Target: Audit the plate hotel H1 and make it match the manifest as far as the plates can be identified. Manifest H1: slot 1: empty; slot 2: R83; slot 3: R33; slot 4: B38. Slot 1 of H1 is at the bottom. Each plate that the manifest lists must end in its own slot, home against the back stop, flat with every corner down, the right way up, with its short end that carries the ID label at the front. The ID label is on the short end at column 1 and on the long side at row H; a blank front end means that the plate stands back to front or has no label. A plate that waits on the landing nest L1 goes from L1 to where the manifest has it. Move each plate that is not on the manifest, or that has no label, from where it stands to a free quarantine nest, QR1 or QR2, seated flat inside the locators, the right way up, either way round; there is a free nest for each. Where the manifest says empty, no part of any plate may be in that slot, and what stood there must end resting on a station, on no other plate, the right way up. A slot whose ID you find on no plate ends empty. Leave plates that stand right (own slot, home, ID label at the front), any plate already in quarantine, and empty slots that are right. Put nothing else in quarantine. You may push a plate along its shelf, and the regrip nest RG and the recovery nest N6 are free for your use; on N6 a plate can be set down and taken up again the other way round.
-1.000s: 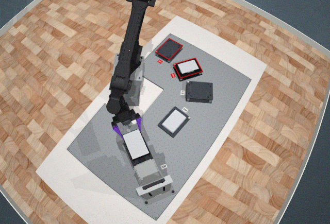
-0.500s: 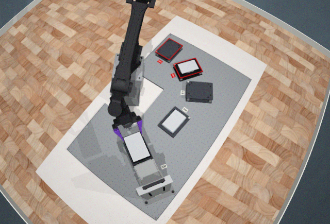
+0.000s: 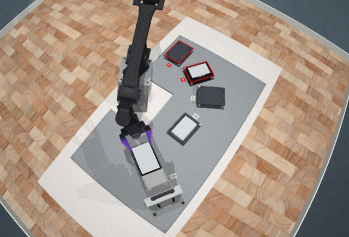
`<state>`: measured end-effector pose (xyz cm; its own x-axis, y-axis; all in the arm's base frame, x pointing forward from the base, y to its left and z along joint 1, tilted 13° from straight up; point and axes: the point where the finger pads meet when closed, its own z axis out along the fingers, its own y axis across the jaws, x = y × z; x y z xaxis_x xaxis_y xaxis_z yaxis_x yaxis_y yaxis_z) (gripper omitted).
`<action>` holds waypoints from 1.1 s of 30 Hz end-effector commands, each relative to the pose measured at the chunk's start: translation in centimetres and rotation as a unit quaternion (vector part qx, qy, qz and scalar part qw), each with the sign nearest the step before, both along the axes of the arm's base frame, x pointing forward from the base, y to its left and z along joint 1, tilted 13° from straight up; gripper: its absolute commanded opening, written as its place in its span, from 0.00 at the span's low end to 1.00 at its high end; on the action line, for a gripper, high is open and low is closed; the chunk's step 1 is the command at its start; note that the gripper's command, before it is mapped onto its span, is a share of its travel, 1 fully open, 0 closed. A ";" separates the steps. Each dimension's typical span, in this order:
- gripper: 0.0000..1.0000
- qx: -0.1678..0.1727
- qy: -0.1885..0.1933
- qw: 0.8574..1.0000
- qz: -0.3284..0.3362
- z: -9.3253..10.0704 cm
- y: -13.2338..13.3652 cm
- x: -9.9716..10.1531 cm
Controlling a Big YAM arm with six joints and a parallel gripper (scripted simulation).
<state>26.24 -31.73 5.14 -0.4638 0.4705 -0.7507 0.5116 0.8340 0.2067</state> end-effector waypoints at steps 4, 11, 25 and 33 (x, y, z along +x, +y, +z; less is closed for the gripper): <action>0.86 -0.031 -0.021 0.999 -0.002 2.5 -2.8 2.0; 0.86 -0.023 -0.014 1.000 -0.001 1.9 -2.0 1.4; 0.86 -0.023 -0.014 1.000 -0.001 1.9 -2.0 1.4; 0.86 -0.031 -0.021 0.999 -0.002 2.5 -3.0 2.4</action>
<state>27.12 -32.13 5.23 -0.4637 0.4689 -0.7517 0.5087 0.8356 0.2073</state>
